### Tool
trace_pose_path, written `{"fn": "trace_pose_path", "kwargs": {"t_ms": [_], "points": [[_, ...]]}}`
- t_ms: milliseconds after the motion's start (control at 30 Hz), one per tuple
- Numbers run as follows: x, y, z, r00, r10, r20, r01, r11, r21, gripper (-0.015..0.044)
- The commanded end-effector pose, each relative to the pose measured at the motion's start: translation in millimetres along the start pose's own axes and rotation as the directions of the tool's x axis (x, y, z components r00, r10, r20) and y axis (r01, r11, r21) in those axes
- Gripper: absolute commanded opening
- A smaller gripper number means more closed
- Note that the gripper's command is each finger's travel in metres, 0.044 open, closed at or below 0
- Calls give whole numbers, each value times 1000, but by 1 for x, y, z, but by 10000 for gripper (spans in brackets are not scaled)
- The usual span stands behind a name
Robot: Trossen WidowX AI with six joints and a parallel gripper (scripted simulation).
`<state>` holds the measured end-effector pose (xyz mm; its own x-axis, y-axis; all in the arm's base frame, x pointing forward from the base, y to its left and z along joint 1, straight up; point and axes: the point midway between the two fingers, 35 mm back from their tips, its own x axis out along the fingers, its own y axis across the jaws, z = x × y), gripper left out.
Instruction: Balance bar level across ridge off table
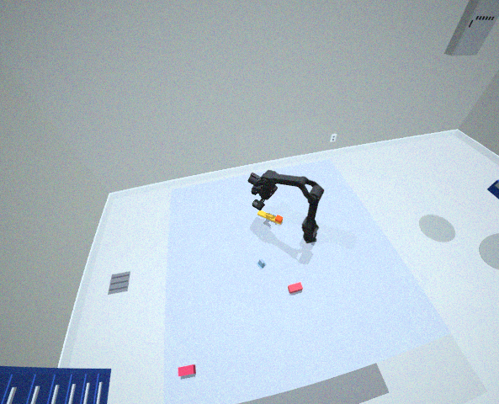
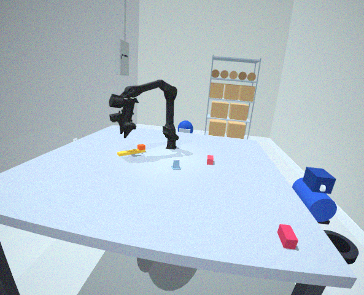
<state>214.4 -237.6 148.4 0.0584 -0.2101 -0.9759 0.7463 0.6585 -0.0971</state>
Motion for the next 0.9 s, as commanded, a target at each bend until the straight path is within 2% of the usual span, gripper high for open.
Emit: {"fn": "trace_pose_path", "kwargs": {"t_ms": [0, 67, 300, 633, 867], "points": [[-1, 5, -22, 990, 72, -124, -80, 995, -62, 315], [-2, 7, -30, 982, 95, -165, -109, 991, -77, 315], [1, 7, -31, 981, 98, -170, -113, 991, -79, 315], [63, 14, -42, 981, 98, -170, -113, 991, -79, 315], [68, 14, -43, 981, 98, -170, -113, 991, -79, 315]]}}
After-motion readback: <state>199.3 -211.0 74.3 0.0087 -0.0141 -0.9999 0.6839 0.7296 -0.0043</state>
